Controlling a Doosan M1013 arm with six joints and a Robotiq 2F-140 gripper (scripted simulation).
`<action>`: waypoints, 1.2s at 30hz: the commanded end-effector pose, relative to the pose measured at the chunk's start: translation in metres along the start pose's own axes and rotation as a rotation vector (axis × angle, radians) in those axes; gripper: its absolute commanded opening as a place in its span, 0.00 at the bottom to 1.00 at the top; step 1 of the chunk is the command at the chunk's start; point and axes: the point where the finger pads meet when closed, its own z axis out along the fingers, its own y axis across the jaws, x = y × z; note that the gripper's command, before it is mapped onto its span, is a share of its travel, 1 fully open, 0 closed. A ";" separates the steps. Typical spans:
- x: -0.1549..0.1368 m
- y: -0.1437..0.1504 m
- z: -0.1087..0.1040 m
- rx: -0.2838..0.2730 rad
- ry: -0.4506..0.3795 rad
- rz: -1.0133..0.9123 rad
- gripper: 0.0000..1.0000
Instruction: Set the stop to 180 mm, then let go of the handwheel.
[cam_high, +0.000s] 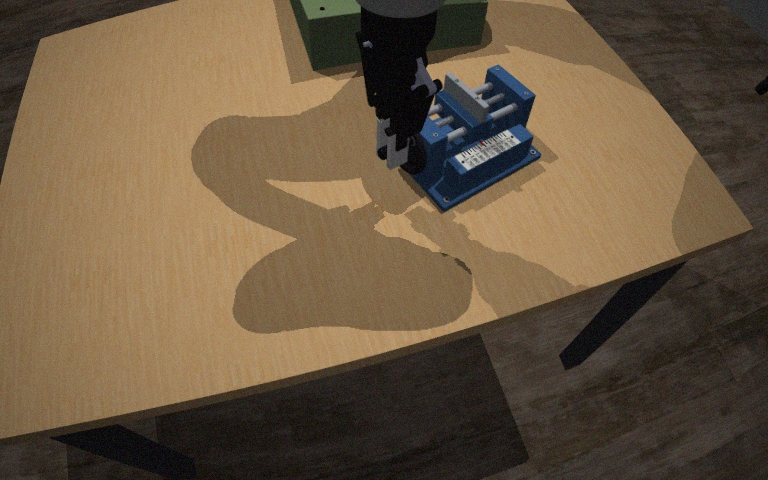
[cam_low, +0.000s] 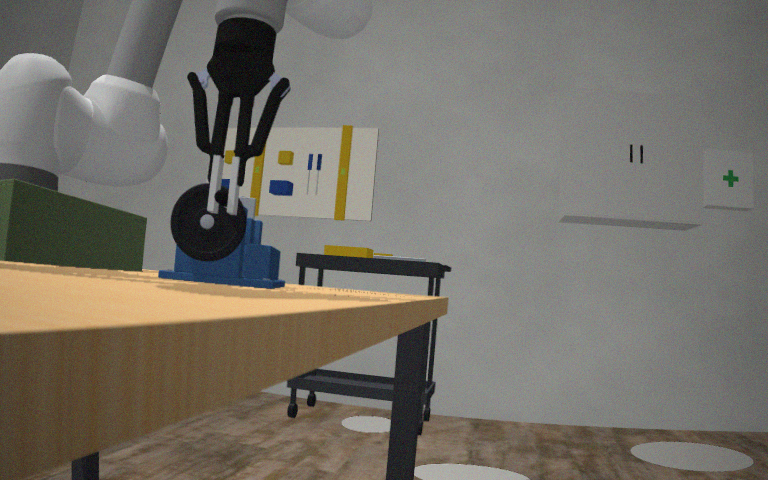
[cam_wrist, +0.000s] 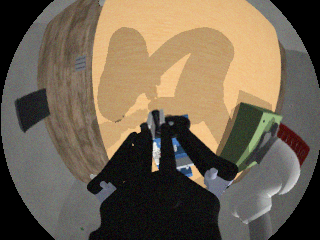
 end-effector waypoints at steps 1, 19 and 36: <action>0.000 -0.002 0.002 0.000 0.000 0.000 0.04; 0.000 -0.010 0.016 0.000 0.000 0.000 0.04; 0.000 -0.009 0.040 0.000 0.000 0.000 0.04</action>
